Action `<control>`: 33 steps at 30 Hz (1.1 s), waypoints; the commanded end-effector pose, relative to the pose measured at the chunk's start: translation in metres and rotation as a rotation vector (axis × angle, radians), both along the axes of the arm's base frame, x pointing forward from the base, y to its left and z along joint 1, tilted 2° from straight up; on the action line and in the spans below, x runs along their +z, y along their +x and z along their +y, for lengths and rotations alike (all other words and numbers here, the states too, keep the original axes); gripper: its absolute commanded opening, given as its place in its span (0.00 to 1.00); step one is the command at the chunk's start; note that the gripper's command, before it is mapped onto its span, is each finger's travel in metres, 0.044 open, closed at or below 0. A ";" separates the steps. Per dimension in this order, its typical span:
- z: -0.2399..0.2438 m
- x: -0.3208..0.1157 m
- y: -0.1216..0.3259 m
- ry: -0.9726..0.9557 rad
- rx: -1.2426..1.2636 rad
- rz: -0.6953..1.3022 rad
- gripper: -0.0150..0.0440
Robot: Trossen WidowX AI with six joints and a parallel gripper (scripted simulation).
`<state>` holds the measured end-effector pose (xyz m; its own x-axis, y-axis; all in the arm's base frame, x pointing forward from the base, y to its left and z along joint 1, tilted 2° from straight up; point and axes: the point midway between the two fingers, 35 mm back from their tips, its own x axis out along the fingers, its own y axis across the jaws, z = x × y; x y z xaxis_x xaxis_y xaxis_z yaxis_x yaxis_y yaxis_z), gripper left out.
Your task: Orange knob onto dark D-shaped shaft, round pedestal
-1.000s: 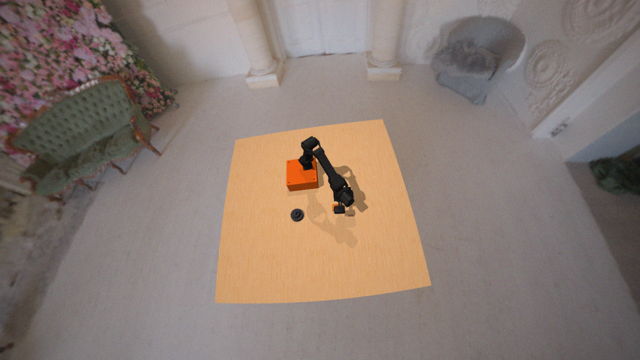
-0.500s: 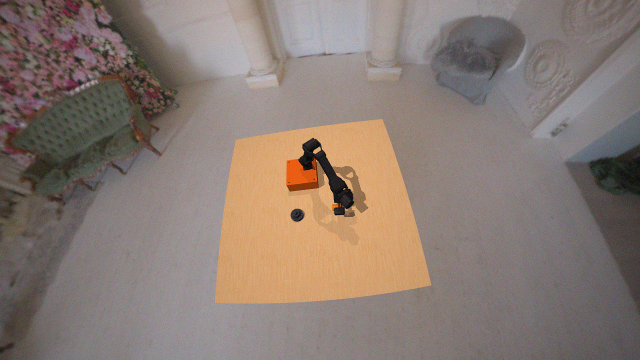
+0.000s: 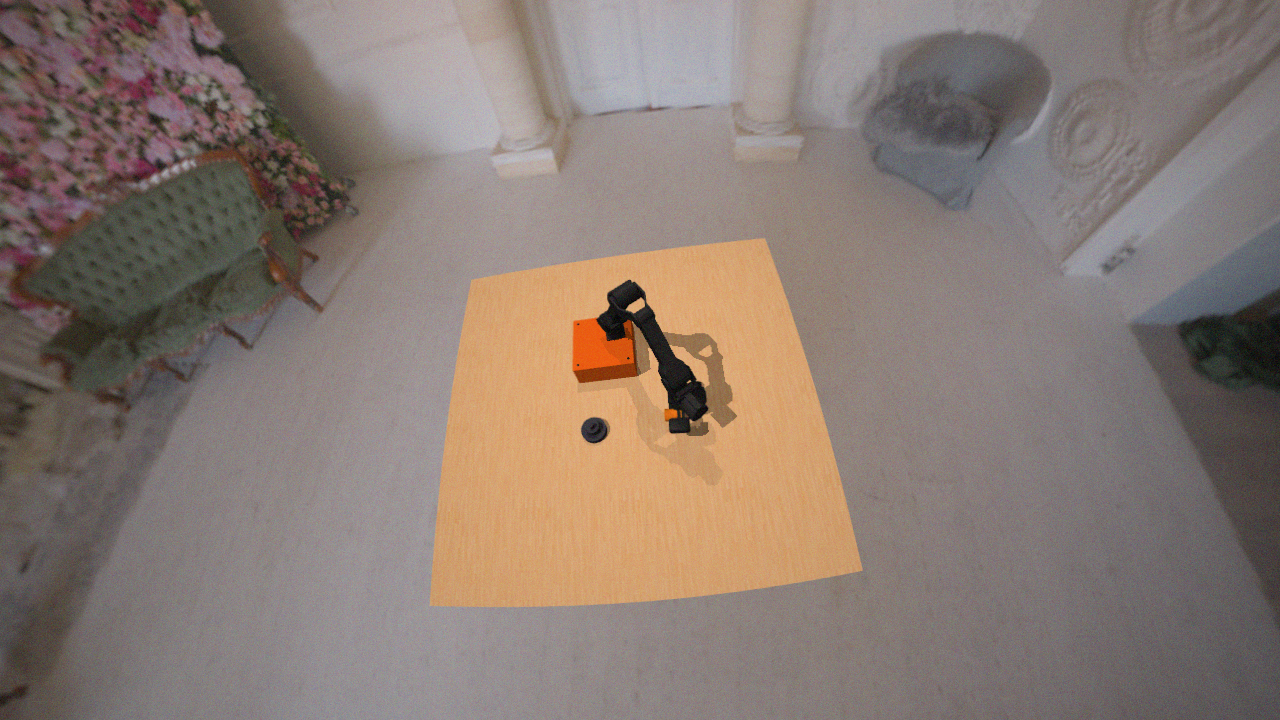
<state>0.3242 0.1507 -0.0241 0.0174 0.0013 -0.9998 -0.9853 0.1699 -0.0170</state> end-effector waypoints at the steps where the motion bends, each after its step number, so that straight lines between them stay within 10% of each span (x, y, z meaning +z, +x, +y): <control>1: 0.000 -0.010 -0.003 0.000 0.006 0.012 1.00; 11: -0.001 -0.024 -0.003 0.000 0.006 0.013 1.00; 19: -0.001 -0.024 -0.003 0.000 0.006 0.013 0.66; 33: -0.001 -0.024 -0.003 0.000 0.006 0.013 0.59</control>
